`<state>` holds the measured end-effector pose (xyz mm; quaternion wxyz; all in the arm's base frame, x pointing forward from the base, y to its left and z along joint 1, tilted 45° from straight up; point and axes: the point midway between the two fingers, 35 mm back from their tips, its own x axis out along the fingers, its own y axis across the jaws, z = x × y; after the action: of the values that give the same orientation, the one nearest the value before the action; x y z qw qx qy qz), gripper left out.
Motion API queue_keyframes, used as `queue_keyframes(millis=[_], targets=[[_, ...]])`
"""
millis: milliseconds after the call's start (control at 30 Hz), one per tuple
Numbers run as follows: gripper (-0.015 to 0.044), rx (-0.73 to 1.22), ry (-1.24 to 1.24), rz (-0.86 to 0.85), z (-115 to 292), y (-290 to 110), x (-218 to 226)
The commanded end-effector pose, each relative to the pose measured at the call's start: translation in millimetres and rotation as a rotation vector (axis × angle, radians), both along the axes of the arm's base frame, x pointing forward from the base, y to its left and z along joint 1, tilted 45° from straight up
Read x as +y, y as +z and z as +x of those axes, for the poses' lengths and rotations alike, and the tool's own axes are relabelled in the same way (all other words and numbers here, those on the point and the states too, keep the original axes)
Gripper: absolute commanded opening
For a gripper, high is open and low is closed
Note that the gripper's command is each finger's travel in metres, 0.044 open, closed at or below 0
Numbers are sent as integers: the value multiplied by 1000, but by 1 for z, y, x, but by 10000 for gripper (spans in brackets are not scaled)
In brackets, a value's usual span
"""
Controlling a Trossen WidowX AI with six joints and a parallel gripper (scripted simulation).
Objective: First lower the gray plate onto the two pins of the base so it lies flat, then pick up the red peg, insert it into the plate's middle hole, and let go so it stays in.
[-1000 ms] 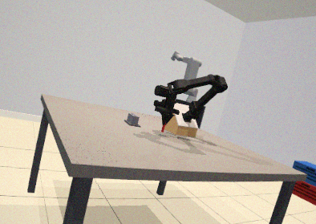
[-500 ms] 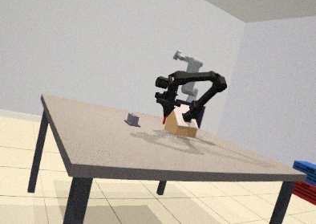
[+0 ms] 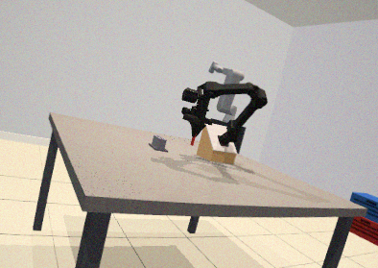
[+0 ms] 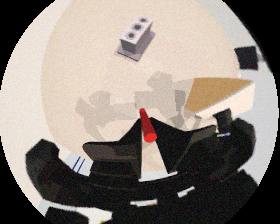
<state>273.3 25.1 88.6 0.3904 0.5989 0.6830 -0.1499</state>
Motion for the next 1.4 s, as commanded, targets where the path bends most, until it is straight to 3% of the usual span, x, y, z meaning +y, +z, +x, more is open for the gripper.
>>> queue_keyframes(millis=[0,1367], targets=[[0,-2,1,-5,9,-6,-9],[0,-7,2,-11,59,-83,-95]])
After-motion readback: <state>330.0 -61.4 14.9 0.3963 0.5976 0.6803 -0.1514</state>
